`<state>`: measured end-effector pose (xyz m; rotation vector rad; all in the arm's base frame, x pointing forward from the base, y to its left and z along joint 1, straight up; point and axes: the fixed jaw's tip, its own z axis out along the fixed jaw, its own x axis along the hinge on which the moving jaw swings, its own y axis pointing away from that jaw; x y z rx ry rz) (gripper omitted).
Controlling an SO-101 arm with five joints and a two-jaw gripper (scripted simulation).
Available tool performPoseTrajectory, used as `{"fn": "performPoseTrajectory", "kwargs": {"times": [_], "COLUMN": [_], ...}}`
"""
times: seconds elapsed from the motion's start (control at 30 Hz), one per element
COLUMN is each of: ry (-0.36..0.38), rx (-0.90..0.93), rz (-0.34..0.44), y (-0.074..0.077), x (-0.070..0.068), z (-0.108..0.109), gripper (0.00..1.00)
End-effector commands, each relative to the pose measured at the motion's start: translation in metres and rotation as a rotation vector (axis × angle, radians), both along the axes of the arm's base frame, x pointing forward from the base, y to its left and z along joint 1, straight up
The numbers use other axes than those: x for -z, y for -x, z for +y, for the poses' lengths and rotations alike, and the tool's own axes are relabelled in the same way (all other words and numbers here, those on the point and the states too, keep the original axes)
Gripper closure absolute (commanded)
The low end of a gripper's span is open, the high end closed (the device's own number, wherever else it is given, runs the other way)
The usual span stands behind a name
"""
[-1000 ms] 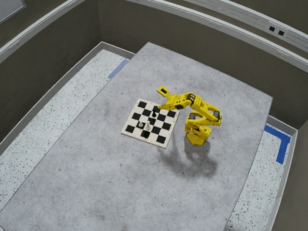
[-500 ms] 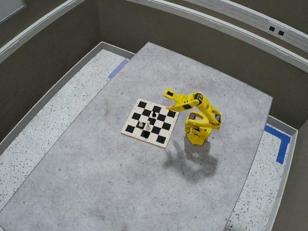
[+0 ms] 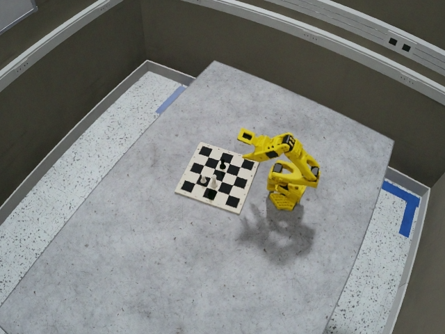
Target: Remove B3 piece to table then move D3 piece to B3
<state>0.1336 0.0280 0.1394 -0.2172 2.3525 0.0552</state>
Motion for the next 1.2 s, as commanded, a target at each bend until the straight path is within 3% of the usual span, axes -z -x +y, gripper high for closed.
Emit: {"fn": "performPoseTrajectory", "kwargs": {"times": [0.0, 0.7, 0.9, 1.17], "ry": [0.001, 0.003, 0.008, 0.017], "rx": [0.007, 0.014, 0.042, 0.165], "rz": [-0.017, -0.006, 0.039, 0.237], "y": [0.001, 0.000, -0.004, -0.025], "x": [-0.003, -0.004, -0.005, -0.006], "z": [-0.002, -0.003, -0.006, -0.023], "gripper": [0.60, 0.61, 0.63, 0.75]}}
